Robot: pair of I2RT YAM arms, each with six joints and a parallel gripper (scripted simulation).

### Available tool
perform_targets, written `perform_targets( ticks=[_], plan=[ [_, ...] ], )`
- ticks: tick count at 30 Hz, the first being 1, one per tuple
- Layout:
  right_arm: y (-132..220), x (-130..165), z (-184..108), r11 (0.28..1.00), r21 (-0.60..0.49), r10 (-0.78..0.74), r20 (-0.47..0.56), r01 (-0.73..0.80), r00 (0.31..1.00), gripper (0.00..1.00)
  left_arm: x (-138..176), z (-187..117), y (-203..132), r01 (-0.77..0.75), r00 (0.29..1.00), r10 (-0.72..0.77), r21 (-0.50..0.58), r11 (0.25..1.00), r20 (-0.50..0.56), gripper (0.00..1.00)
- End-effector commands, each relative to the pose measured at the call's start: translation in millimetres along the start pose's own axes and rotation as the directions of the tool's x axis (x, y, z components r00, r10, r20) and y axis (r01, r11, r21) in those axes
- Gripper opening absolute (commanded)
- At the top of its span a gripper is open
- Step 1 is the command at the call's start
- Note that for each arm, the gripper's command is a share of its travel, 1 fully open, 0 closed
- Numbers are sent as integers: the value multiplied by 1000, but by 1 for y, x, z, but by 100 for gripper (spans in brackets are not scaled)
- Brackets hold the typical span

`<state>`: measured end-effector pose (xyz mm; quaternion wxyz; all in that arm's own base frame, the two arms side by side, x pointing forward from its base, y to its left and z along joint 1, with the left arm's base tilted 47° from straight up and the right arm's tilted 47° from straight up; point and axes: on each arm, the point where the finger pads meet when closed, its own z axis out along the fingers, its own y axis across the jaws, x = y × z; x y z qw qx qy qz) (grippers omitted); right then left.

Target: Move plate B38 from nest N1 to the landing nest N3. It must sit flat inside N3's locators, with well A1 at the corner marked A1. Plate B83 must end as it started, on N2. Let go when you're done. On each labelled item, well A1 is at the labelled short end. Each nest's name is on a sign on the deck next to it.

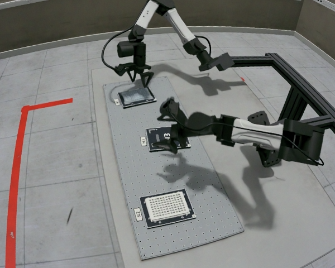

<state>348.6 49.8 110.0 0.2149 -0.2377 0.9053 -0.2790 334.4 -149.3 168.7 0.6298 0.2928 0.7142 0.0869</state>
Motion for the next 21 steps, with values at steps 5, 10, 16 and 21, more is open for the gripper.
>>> perform_targets(
  ticks=[5,10,16,21],
  plan=[
    [1,-17,7,954,138,277,-50,-268,960,100,-16,10,-57,-41,998,43,50,998,-37,100],
    [6,-24,15,928,178,341,-49,-327,939,100,-27,3,-126,-119,992,125,139,983,-34,100],
    [16,-27,19,935,180,320,-57,-305,946,100,-35,-23,-209,-226,973,230,237,945,10,100],
    [17,-28,20,936,180,319,-58,-304,946,100,-36,-42,-247,-282,959,282,277,919,42,100]
  ],
)
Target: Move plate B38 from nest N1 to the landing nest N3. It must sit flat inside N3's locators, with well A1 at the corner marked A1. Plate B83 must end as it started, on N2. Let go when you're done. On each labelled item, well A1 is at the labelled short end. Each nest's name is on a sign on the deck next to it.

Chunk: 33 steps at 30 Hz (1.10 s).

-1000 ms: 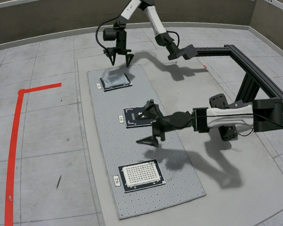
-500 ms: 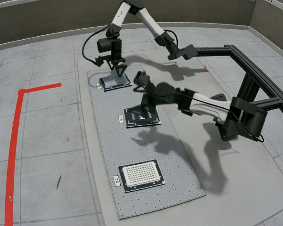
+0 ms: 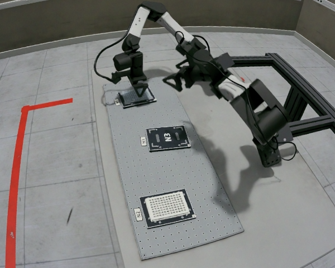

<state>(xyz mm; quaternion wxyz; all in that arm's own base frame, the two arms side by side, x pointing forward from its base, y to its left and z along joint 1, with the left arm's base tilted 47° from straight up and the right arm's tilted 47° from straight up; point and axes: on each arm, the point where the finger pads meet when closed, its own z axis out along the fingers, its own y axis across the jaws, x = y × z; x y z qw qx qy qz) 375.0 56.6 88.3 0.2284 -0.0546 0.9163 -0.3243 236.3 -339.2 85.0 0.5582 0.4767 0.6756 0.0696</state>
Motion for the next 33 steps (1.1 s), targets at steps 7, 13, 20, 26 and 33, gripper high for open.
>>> perform_targets(
  ticks=[7,13,20,26,33],
  plan=[
    [8,-5,-10,1000,5,-7,19,7,1000,100,-26,-18,-69,-87,995,86,42,995,41,100],
    [8,-6,-10,1000,3,-4,22,4,1000,100,-28,-16,-71,-81,996,79,49,995,49,100],
    [1,-6,9,1000,8,24,5,-24,1000,100,-28,-16,-71,-83,996,80,49,995,48,100],
    [4,-3,19,1000,2,18,-3,-18,1000,100,-24,-17,-70,-92,995,90,50,995,46,100],
    [4,-3,27,1000,2,18,-3,-18,1000,97,-24,-17,-70,-92,995,90,50,995,46,100]
  ],
)
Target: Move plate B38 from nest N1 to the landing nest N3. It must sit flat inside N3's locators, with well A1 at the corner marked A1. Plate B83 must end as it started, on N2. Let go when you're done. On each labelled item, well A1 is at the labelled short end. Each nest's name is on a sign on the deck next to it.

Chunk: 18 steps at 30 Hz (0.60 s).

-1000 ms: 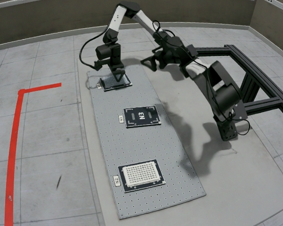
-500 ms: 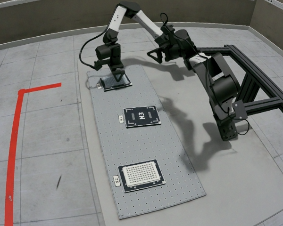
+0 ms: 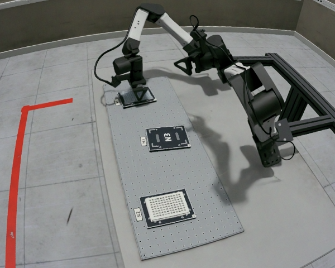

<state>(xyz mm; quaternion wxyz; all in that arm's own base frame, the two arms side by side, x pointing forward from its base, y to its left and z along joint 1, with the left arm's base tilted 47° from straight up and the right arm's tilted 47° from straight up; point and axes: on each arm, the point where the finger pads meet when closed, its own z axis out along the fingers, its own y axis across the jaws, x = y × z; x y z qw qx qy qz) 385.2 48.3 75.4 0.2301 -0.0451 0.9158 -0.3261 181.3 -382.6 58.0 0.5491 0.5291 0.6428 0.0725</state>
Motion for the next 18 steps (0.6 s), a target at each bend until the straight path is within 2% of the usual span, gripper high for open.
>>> perform_targets(
  ticks=[1,10,12,13,15,16,18],
  plan=[
    [2,-1,10,1000,-6,0,0,0,1000,96,-7,-1,2,15,1000,-15,-8,1000,15,100],
    [-1,-4,5,1000,-11,10,14,-10,1000,84,-7,-1,2,15,1000,-15,-8,1000,15,100],
    [5,-6,-10,1000,-15,-5,32,6,999,61,-7,-1,2,15,1000,-15,-8,1000,15,100],
    [2,-9,-17,1000,-16,6,41,-6,999,72,-7,-1,2,15,1000,-15,-8,1000,15,100],
    [2,-9,-17,1000,-16,6,41,-6,999,72,-7,-1,2,15,1000,-15,-8,1000,15,100],
    [1,-9,-21,1000,-11,6,43,-6,999,81,-7,-1,2,15,1000,-15,-8,1000,15,100],
    [1,-9,-34,1000,-10,6,43,-6,999,81,-7,-1,2,15,1000,-15,-8,1000,15,100]
  ],
)
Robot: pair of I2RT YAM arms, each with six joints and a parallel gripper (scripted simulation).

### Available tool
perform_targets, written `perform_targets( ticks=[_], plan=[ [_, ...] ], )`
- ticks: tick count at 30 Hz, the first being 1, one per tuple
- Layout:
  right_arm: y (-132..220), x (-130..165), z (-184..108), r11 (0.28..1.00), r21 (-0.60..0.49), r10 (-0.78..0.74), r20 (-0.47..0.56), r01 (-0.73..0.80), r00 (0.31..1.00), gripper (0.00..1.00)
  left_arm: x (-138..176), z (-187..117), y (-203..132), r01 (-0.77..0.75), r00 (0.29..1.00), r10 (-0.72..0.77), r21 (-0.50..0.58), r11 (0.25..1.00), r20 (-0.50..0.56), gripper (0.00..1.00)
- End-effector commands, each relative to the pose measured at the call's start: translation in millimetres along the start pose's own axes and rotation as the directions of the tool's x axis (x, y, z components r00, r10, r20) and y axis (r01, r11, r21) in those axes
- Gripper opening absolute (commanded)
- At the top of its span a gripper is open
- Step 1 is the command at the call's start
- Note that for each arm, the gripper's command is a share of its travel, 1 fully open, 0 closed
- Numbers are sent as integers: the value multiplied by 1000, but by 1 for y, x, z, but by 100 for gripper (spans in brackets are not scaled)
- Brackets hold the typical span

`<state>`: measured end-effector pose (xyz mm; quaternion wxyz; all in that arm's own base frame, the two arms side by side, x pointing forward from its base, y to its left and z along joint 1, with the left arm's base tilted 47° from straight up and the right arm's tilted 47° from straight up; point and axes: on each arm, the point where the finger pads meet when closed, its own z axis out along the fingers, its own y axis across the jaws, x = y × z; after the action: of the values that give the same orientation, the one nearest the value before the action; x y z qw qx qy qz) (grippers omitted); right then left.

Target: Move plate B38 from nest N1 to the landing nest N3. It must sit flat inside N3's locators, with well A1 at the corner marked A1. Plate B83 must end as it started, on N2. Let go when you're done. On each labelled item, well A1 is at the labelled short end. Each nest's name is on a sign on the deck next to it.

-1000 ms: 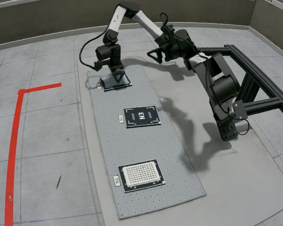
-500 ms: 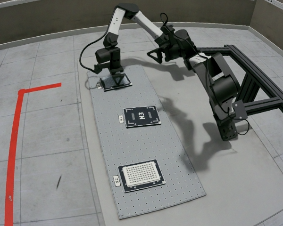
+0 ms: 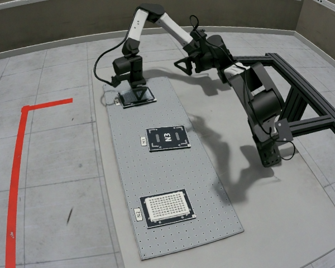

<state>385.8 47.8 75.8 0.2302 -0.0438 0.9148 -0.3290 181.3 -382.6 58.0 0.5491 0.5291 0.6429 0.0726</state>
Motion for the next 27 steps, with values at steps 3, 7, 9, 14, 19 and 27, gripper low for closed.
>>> perform_targets(
  ticks=[3,7,9,14,19,27],
  plan=[
    [1,-8,-47,1000,-17,6,44,-5,999,81,-7,-1,2,15,1000,-15,-8,1000,15,100],
    [1,-7,-48,1000,-17,9,42,-8,999,81,-7,-1,2,15,1000,-15,-8,1000,15,100],
    [11,-1,-41,1000,-16,9,9,-8,1000,81,-21,-2,-1,56,997,-57,17,998,53,100],
    [25,-3,-43,999,-17,44,-6,-45,999,81,-38,-9,-13,79,993,-85,79,994,79,100],
    [79,-14,-48,995,-27,92,-23,-92,996,81,-51,-16,2,-60,998,57,162,985,18,100],
    [178,-10,-53,988,-23,152,-23,-153,988,81,-46,-59,79,-172,978,198,282,944,-69,100]
  ],
)
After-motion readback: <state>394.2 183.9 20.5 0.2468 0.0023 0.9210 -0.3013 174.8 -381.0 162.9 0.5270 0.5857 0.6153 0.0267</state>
